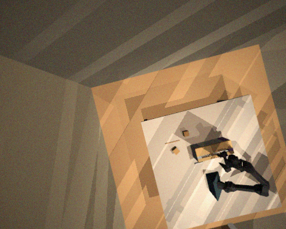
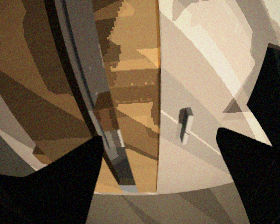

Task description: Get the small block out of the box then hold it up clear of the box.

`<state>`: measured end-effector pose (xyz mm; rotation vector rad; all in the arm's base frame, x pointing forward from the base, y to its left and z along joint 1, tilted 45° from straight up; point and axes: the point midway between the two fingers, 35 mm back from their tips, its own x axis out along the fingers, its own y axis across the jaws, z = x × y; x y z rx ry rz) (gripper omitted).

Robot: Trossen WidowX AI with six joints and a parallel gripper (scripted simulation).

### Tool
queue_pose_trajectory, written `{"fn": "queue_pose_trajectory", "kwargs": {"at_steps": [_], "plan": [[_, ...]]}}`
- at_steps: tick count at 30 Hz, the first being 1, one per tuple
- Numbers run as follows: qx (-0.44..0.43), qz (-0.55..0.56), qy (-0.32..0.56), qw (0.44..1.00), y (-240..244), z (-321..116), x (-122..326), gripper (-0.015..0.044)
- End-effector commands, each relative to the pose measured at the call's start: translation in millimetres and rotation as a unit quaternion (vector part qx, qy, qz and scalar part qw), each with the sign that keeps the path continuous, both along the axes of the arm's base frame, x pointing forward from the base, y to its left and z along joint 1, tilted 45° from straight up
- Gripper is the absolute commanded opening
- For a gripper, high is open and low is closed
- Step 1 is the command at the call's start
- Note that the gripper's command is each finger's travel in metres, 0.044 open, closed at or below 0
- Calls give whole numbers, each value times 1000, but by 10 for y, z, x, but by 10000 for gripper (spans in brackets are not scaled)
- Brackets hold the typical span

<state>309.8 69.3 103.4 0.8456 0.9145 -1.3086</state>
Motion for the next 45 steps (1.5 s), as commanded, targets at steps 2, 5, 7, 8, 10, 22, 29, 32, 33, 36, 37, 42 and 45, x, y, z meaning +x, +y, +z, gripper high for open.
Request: {"fn": "queue_pose_trajectory", "kwargs": {"at_steps": [2,5,7,8,10,22,29,32,33,36,37,42,45], "plan": [[-4,1,4,1000,-89,-70,-1,400],[-4,1,4,1000,-127,-101,5,400],[-4,1,4,1000,-153,-122,9,400],[-4,1,4,1000,-166,-133,10,400],[-4,1,4,1000,-191,-153,13,400],[-4,1,3,1000,-347,-277,22,400],[-5,1,3,1000,-438,-348,21,400],[-5,1,3,1000,-478,-378,19,400],[-5,1,3,1000,-491,-388,18,400],[-5,1,3,1000,-528,-416,15,400],[-6,1,3,1000,-534,-421,15,400],[-2,0,0,1000,-458,-403,33,400],[-2,0,0,1000,-391,-475,24,400]]}}
